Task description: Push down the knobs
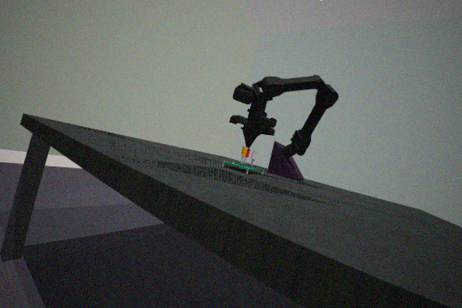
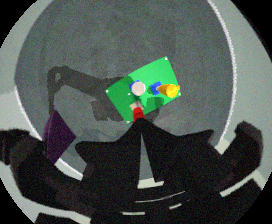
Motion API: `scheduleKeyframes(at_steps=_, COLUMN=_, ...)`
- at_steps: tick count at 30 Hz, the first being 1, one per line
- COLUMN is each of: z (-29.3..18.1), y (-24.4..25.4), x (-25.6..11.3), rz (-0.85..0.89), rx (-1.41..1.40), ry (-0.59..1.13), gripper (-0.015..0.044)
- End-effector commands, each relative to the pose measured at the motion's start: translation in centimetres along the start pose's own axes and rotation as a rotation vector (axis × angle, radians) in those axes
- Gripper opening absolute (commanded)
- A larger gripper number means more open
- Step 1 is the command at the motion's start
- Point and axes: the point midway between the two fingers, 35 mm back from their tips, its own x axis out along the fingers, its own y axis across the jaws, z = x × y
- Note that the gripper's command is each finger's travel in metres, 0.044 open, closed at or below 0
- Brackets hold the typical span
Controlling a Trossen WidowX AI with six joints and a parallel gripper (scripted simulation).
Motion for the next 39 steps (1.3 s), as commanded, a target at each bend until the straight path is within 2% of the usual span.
scheduleKeyframes(at_steps=1, z=0.00, y=0.09, x=0.20, rz=0.001, rx=0.006, ry=-0.006, gripper=0.0000)
scheduleKeyframes(at_steps=39, z=0.01, y=0.10, x=0.93, rz=0.002, rx=0.006, ry=-0.007, gripper=0.0000)
